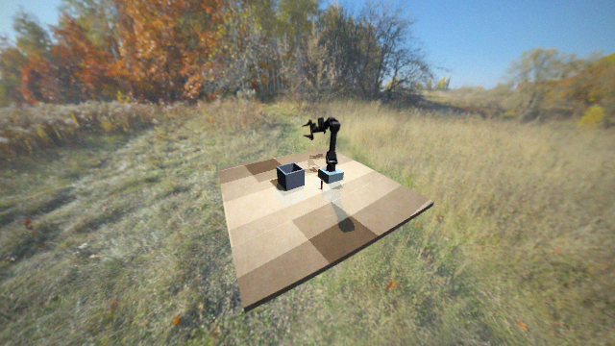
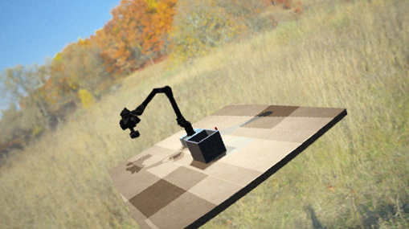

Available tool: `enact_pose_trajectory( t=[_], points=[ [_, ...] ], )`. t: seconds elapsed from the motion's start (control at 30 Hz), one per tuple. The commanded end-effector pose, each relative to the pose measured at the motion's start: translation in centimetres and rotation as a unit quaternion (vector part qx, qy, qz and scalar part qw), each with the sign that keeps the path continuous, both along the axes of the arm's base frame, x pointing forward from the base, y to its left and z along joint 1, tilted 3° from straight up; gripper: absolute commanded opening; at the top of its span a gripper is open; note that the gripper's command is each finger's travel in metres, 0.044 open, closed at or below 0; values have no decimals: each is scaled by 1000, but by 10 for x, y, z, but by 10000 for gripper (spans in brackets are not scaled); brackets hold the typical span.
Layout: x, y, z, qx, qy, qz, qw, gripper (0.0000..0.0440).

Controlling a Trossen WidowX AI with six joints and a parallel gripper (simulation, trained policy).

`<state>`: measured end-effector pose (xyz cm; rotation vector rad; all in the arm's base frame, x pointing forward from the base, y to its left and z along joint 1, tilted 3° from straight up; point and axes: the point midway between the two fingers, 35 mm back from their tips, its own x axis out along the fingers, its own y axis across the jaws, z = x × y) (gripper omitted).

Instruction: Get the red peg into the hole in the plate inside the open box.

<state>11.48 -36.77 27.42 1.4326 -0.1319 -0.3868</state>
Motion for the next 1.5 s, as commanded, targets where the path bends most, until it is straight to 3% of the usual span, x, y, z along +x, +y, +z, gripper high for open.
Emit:
enact_pose_trajectory(
  t=[0.0, 0.4, 0.77, 1.1, 1.47],
  points=[
    [35, 11, 16, -5, 6, 27, 1000, 440],
    [140, 78, 55, 4, 11, 123, 992, 440],
    [211, 167, 74, 55, 16, 206, 977, 440],
    [244, 257, 72, 128, 44, 271, 953, 440],
    [246, 348, 57, 202, 101, 324, 919, 440]
  ],
)
